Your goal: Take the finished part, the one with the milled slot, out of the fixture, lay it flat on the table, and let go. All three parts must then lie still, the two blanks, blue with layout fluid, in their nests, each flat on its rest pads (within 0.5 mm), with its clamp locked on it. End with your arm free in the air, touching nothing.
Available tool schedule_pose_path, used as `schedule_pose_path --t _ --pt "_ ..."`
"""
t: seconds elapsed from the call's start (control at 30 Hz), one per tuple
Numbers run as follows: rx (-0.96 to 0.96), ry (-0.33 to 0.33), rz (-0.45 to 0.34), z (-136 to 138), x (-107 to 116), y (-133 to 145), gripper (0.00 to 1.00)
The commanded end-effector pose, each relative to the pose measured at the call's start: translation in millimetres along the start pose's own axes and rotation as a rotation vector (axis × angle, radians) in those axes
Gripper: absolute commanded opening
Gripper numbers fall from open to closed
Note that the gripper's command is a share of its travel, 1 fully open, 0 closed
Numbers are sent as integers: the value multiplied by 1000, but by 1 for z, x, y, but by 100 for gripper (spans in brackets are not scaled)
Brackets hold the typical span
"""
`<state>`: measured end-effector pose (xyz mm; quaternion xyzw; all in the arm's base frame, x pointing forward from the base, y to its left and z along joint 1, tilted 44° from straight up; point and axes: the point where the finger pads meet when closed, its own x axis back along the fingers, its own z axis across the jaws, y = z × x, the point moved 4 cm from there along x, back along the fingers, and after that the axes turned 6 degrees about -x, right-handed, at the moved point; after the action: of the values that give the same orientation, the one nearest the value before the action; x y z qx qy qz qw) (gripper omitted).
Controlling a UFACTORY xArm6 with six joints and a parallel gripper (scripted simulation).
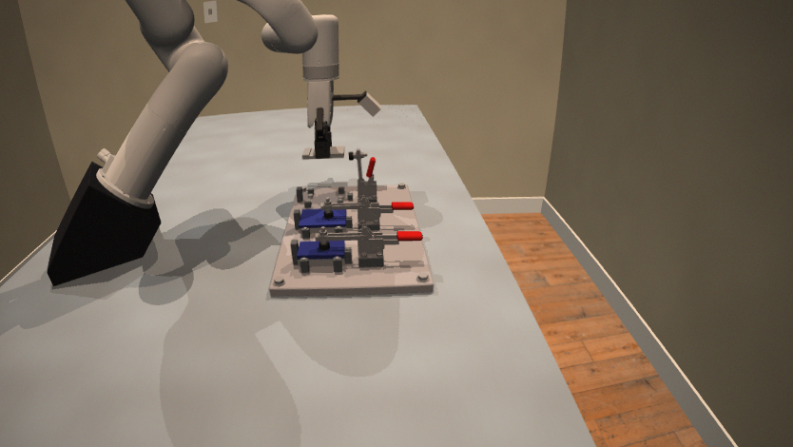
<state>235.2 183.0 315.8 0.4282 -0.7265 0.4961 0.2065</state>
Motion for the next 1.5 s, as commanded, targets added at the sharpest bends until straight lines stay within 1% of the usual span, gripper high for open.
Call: schedule_pose_path --t 0.0,0.37,0.43,0.77,0.93,1.47 --pt "0 -2 2 -1 -9 -1 0" --pt "0 -2 2 -1 -37 -1 0" --pt "0 -2 2 -1 -37 -1 0" --pt "0 -2 2 -1 -54 -1 0" --pt "0 -2 2 -1 -58 -1 0" --pt "0 -2 2 -1 -59 -1 0"
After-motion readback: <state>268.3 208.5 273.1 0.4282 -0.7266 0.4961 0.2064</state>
